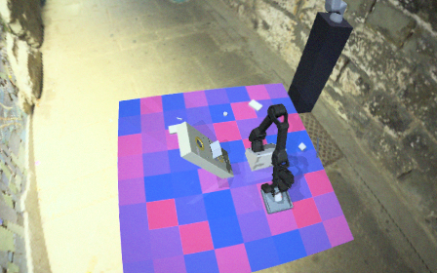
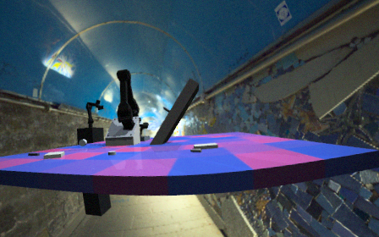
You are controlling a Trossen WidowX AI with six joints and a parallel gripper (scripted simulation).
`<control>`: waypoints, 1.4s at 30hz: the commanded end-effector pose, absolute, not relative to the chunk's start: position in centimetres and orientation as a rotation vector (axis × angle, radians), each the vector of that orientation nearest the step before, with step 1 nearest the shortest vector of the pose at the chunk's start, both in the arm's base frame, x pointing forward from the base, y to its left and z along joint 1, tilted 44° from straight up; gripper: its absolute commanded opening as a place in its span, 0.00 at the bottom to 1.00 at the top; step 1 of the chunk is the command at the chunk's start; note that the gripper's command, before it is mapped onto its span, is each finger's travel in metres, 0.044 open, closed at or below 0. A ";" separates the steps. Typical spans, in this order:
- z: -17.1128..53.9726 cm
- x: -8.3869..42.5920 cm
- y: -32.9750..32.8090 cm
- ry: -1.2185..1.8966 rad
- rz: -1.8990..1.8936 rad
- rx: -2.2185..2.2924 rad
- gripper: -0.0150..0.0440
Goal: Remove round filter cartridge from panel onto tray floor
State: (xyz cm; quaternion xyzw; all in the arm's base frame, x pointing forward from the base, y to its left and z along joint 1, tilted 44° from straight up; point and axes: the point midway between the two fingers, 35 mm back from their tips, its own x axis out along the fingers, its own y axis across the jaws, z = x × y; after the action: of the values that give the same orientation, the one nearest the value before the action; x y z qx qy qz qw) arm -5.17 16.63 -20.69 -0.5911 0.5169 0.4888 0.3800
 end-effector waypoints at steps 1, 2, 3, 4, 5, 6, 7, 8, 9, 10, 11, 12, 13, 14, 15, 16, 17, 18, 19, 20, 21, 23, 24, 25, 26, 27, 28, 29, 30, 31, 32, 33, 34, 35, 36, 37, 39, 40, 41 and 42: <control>-20.7 -5.2 16.7 1.319 1.249 -1.509 0.70; -20.7 -5.2 16.7 1.319 1.249 -1.509 0.74; -20.7 -5.2 16.7 1.319 1.249 -1.509 0.79; -20.7 -5.2 16.7 1.319 1.249 -1.509 0.83; -20.7 -5.2 16.7 1.319 1.249 -1.509 0.88; -20.7 -5.2 16.7 1.319 1.249 -1.509 0.92; -20.7 -5.2 16.7 1.319 1.249 -1.509 0.97; -20.7 -5.2 16.7 1.319 1.249 -1.509 1.00; -20.7 -5.2 16.7 1.319 1.249 -1.509 1.00; -20.7 -5.2 16.7 1.319 1.249 -1.509 1.00; -20.6 -5.2 16.9 1.319 1.249 -1.509 1.00; -20.1 -5.3 17.4 1.319 1.249 -1.509 1.00; -19.4 -5.4 18.2 1.319 1.249 -1.508 1.00; -18.4 -5.5 19.2 1.319 1.249 -1.508 1.00; -17.2 -5.6 20.2 1.319 1.249 -1.508 1.00; -16.3 -5.7 20.9 1.319 1.249 -1.509 1.00; -15.7 -5.7 21.3 1.319 1.249 -1.509 1.00; -15.6 -5.7 21.5 1.319 1.249 -1.509 1.00; -15.6 -5.7 21.5 1.319 1.249 -1.509 1.00; -15.6 -5.7 21.5 1.319 1.249 -1.509 1.00; -16.4 -5.8 21.2 1.315 1.260 -1.492 1.00; -16.4 -5.8 21.2 1.315 1.260 -1.492 1.00; -16.4 -5.8 21.2 1.315 1.260 -1.492 1.00; -16.4 -5.8 21.2 1.315 1.260 -1.492 1.00; -16.4 -5.8 21.2 1.315 1.260 -1.492 1.00; -16.4 -5.8 21.2 1.315 1.260 -1.492 1.00; -16.4 -5.8 21.2 1.315 1.260 -1.492 1.00; -16.4 -5.8 21.2 1.315 1.260 -1.492 1.00; -16.4 -5.8 21.2 1.315 1.260 -1.492 1.00; -16.4 -5.8 21.2 1.315 1.260 -1.492 1.00; -16.4 -5.8 21.2 1.315 1.260 -1.492 1.00; -16.4 -5.8 21.2 1.315 1.260 -1.492 1.00; -16.4 -5.8 21.2 1.315 1.260 -1.492 1.00; -16.4 -5.8 21.2 1.315 1.260 -1.492 1.00; -16.4 -5.8 21.2 1.315 1.260 -1.492 1.00; -16.4 -5.8 21.2 1.315 1.260 -1.492 1.00; -16.4 -5.8 21.2 1.315 1.260 -1.492 1.00; -16.4 -5.8 21.2 1.315 1.260 -1.492 1.00; -16.4 -5.8 21.2 1.315 1.260 -1.492 1.00; -16.4 -5.8 21.2 1.315 1.260 -1.492 1.00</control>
State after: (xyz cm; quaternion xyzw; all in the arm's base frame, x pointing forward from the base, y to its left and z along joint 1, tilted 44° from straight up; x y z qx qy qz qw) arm -5.84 21.25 -16.37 -0.5853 0.5157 0.4944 0.3836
